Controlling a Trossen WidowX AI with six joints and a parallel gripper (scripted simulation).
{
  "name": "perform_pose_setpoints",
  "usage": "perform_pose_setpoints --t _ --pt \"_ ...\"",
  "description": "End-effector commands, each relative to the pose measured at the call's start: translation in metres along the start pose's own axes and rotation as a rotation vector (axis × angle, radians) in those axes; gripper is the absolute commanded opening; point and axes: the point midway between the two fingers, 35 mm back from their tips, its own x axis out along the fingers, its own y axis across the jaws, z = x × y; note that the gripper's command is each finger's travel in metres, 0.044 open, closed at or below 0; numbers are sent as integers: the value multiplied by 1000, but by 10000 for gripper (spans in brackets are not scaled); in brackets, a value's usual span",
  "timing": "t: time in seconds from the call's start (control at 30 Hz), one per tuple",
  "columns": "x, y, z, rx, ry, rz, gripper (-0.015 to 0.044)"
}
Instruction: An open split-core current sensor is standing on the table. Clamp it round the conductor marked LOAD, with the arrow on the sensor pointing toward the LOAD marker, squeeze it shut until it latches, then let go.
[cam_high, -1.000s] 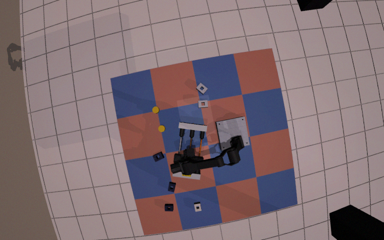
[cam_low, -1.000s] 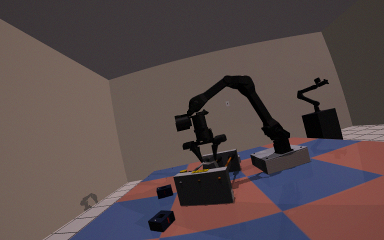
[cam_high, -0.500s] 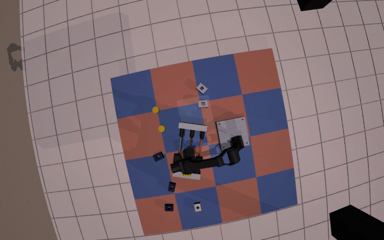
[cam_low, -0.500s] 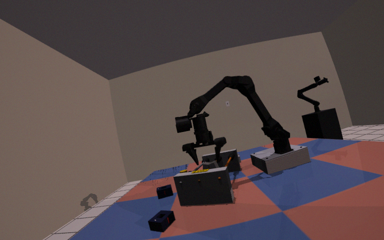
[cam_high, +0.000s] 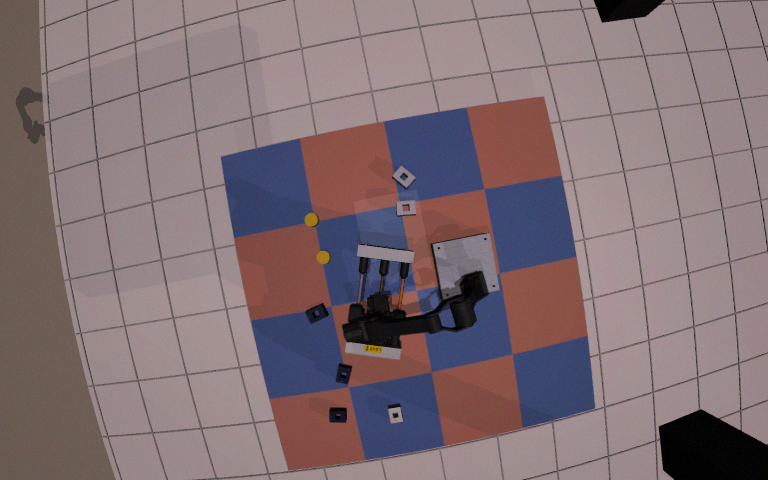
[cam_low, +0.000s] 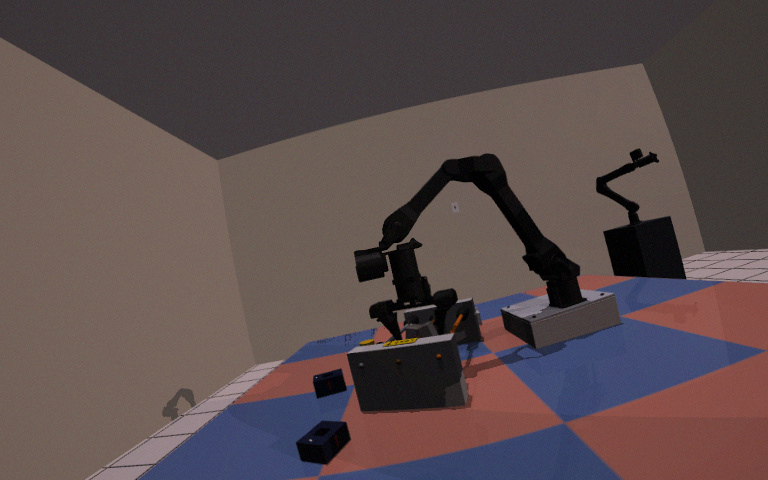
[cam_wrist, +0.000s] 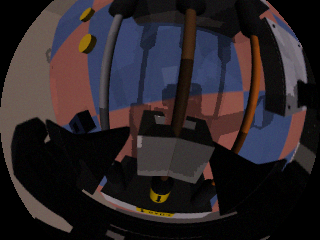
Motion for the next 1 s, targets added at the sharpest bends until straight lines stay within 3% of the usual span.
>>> perform_pose_setpoints --t 0.0,0.47,0.97 --pt "11 -2 1 -4 -2 -12 440" --pt "26 -3 1 -4 -2 -12 440" --pt "21 -1 0 0 -2 -4 340"
